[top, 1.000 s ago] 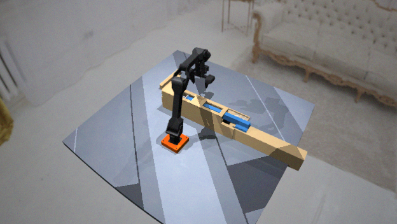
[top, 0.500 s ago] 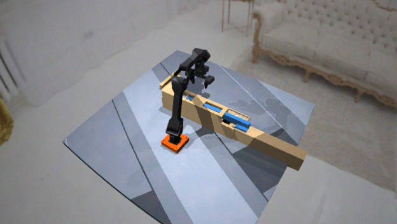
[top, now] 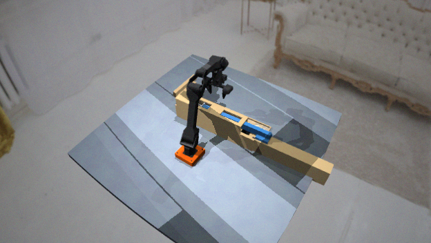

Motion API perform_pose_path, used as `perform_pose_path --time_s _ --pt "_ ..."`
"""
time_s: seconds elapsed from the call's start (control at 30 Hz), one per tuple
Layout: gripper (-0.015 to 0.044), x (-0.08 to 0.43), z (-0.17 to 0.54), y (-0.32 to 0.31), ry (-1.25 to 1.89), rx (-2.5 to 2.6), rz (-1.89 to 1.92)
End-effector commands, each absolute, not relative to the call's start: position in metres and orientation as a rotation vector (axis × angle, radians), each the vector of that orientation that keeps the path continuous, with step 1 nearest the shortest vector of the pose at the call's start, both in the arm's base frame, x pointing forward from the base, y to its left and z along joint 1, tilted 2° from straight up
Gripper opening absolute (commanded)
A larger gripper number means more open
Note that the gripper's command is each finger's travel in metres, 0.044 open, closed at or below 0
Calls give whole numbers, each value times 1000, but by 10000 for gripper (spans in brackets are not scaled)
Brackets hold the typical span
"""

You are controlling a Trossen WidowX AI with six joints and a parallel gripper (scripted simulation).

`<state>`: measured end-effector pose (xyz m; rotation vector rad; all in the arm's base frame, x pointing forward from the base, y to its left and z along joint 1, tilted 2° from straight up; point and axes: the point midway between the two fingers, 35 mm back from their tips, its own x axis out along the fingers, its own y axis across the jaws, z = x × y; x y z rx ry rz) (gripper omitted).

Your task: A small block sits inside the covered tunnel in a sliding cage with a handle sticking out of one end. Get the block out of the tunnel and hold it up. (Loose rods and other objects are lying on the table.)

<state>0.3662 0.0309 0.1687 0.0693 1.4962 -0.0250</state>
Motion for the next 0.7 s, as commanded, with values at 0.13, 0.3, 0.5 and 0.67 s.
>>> perform_pose_path --time_s 0.13,0.3,0.5,0.67 --pt "440 368 153 31 1503 70 -32" --pt "440 370 145 31 1502 70 -32" --pt "440 371 135 31 1502 70 -32" --pt "440 372 127 32 1502 70 -32"
